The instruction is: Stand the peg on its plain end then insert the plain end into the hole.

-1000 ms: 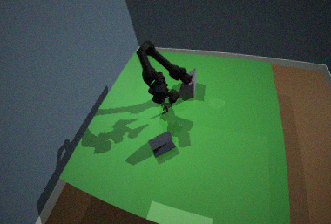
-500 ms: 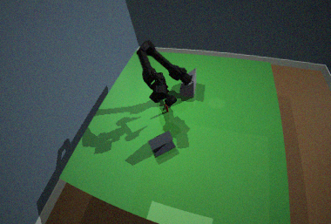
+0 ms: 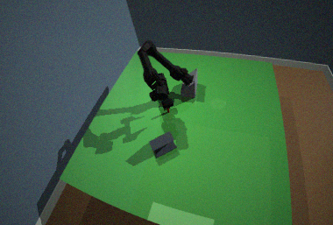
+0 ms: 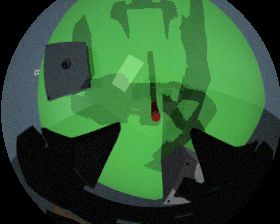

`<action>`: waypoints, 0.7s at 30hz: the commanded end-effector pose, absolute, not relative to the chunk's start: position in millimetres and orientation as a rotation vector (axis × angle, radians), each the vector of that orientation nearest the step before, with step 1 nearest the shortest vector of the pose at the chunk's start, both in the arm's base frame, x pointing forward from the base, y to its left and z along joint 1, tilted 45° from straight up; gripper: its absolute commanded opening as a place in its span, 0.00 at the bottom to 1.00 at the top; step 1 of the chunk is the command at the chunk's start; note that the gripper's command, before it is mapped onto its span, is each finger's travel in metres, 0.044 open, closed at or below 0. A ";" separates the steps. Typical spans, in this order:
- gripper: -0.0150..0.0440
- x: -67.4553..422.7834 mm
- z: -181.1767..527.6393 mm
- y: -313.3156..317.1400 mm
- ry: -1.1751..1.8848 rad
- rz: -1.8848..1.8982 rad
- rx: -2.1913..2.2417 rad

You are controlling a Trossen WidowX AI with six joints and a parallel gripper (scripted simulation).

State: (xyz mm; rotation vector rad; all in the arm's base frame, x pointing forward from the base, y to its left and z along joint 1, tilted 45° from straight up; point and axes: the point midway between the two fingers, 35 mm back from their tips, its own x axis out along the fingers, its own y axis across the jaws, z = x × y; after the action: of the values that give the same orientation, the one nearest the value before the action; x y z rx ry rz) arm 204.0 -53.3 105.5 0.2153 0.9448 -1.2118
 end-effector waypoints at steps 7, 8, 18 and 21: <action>1.00 204.4 104.7 -55.0 0.784 -1.331 0.415; 1.00 204.4 104.6 -55.1 0.768 -1.342 0.435; 1.00 204.4 103.5 -56.2 0.596 -1.447 0.637; 1.00 204.4 103.2 -56.6 0.542 -1.475 0.698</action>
State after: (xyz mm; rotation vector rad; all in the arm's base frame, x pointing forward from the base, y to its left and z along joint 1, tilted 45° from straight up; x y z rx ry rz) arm 204.1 -55.8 103.2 0.6417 0.5988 -1.4489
